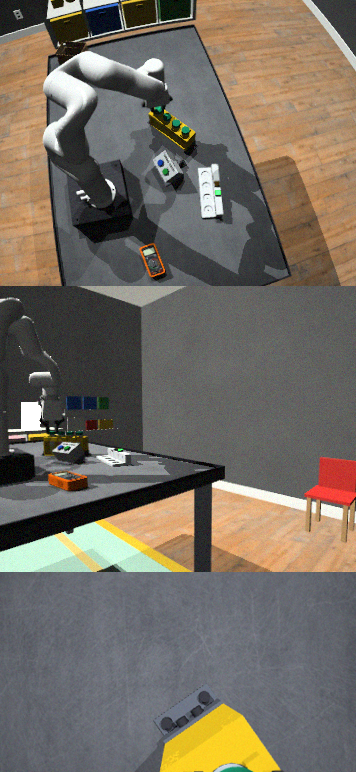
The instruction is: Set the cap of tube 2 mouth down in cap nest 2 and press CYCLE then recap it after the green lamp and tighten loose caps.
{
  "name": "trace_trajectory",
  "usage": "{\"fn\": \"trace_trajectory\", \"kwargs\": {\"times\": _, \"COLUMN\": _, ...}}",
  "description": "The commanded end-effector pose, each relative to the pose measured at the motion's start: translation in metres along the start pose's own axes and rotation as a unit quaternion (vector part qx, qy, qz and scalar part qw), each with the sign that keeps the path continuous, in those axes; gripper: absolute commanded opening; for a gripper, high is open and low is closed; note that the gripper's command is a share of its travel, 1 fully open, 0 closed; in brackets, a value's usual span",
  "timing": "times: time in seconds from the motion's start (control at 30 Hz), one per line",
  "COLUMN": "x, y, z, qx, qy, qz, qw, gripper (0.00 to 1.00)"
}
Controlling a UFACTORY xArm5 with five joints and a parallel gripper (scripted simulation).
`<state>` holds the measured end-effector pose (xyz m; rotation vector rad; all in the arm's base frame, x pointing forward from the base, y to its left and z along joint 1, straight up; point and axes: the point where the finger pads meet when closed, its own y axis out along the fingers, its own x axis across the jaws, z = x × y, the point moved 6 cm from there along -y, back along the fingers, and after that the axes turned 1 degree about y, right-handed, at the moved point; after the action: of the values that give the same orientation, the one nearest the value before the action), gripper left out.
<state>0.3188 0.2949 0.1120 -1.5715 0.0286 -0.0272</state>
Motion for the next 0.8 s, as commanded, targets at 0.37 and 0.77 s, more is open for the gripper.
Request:
{"fn": "trace_trajectory", "kwargs": {"times": 0.37, "x": 0.0005, "y": -0.0005, "z": 0.0008, "qx": 0.000, "qy": 0.091, "qz": -0.002, "qw": 0.996, "gripper": 0.46}}
{"fn": "trace_trajectory", "kwargs": {"times": 0.77, "x": 0.0005, "y": -0.0010, "z": 0.0008, "qx": 0.000, "qy": -0.058, "qz": -0.002, "qw": 0.998, "gripper": 0.46}}
